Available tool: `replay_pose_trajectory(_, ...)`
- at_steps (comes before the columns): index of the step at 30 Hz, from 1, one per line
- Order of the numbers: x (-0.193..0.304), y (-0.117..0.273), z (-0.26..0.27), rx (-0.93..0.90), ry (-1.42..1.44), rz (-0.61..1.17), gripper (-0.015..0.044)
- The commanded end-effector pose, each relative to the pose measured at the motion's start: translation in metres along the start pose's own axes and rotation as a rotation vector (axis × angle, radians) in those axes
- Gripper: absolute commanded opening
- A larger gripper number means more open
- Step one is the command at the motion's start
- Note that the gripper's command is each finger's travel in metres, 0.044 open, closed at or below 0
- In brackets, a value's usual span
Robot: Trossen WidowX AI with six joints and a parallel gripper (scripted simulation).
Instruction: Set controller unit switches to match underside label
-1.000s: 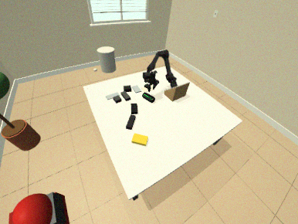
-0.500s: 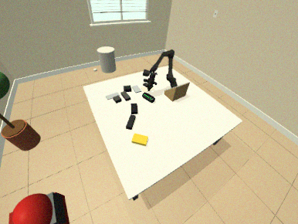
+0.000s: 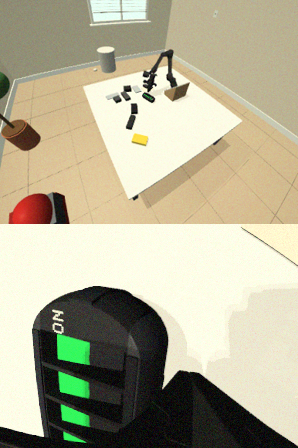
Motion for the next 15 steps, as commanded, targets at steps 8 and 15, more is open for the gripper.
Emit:
replay_pose_trajectory(8,0.000,-0.016,-0.005,-0.002,0.005,0.003,0.0000)
replay_pose_trajectory(15,0.000,-0.027,-0.009,-0.002,0.006,0.001,0.0000)
Point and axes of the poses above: the point midway between the two fingers, 35 mm back from their tips, its own y axis back along the fingers, its own z axis across the jaws, x = y × z, the point moved 8 cm from there along y, back along the fingers, and after that the axes turned 7 degrees about -y, right-handed, at the moved point
